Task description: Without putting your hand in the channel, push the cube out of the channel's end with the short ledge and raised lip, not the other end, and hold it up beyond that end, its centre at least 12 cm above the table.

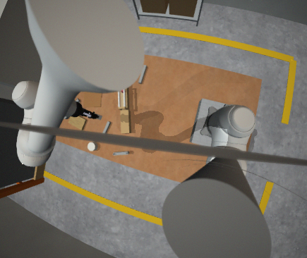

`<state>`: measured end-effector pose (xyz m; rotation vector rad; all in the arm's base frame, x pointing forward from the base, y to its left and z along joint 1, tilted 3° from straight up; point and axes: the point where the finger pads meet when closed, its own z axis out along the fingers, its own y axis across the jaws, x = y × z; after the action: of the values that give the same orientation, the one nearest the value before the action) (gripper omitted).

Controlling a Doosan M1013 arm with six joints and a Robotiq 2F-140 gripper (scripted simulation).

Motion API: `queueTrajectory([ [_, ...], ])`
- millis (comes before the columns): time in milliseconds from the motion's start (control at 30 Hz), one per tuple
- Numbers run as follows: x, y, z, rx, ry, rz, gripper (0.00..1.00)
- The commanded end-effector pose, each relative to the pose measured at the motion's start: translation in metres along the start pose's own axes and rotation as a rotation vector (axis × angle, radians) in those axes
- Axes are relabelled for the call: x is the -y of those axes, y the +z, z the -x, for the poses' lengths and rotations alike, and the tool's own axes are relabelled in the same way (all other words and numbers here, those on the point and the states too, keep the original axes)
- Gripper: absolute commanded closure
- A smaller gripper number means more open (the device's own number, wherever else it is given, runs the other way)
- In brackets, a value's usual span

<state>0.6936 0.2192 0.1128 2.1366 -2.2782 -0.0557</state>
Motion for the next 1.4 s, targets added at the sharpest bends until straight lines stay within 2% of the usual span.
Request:
queueTrajectory([
  [0, 0.004, 0.020, 0.067, -0.034, 0.013, -0.069, 1.00],
  [33, 0.003, 0.024, 0.081, -0.034, 0.013, -0.076, 1.00],
  [100, 0.003, 0.025, 0.087, -0.035, 0.013, -0.082, 1.00],
  [1367, 0.003, 0.025, 0.087, -0.035, 0.013, -0.082, 1.00],
])
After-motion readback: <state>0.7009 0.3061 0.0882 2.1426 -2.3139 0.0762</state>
